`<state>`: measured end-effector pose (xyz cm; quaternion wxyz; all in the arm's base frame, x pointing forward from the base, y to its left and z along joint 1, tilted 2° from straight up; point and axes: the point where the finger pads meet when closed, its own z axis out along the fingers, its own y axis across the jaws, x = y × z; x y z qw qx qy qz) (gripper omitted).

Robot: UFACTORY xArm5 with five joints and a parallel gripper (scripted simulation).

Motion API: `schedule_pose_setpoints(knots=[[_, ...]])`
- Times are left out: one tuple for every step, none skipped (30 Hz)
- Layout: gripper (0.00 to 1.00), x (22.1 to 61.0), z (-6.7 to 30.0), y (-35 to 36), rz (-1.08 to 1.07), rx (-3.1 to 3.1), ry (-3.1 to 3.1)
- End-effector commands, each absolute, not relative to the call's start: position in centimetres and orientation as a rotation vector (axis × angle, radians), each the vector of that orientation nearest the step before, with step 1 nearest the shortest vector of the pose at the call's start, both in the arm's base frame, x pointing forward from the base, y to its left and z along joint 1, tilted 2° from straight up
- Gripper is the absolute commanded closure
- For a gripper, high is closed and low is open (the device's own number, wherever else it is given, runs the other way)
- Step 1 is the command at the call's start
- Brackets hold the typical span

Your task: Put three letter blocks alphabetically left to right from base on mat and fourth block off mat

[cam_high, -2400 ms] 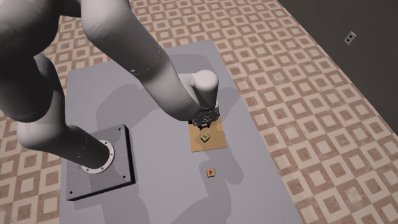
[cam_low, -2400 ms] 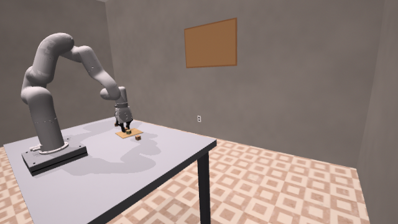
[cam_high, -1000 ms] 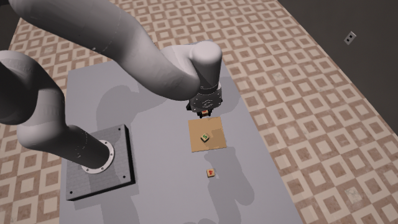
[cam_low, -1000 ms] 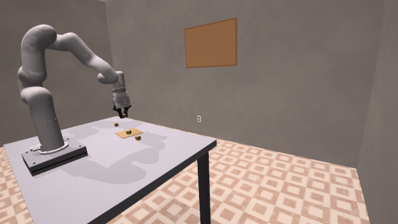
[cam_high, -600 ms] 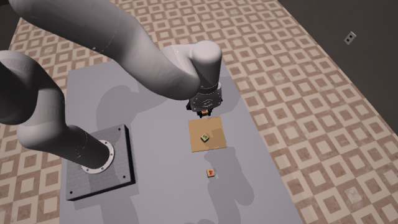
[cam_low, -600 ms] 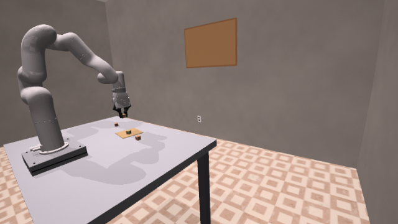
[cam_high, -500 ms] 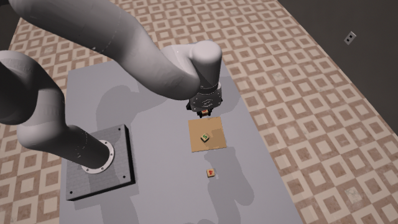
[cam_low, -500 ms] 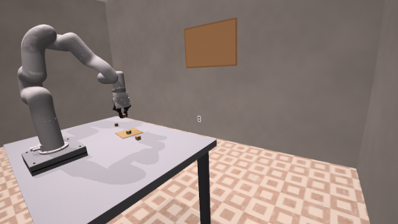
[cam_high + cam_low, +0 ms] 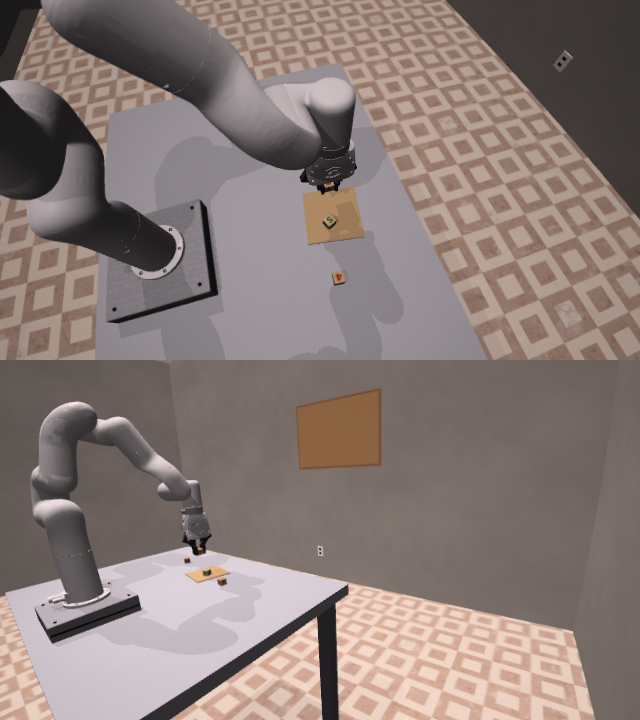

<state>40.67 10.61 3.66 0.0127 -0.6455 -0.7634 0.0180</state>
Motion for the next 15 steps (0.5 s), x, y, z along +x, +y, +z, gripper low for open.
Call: schedule_pose_setpoints(knots=[[0.79,40.8,2.3,10.7,0.052,-2.013,-2.381],[0.79,40.7,1.8,10.7,0.052,-2.013,-2.381],[0.79,40.7,1.3,10.7,0.052,-2.013,-2.381],[0.79,40.7,0.8,10.7,0.052,-2.013,-2.381],[0.79,40.7,0.3,10.7,0.052,-2.013,-2.381],[0.79,40.6,-0.2,10.7,0.052,-2.013,-2.381],[0.79,40.6,-0.6,10.7,0.052,-2.013,-2.381],[0.79,40.6,-1.1,10.7,0.052,-2.013,-2.381],[0.79,40.6,-1.1,10.7,0.052,-2.013,-2.381],[0.79,40.6,-1.1,10.7,0.052,-2.013,-2.381],[0.79,40.6,-1.5,10.7,0.052,-2.013,-2.381],[0.79,40.6,-1.9,10.7,0.052,-2.013,-2.381],[0.79,40.6,-2.2,10.7,0.052,-2.013,-2.381],[0.79,40.5,-2.5,10.7,0.052,-2.013,-2.381],[0.79,40.5,-2.8,10.7,0.052,-2.013,-2.381]])
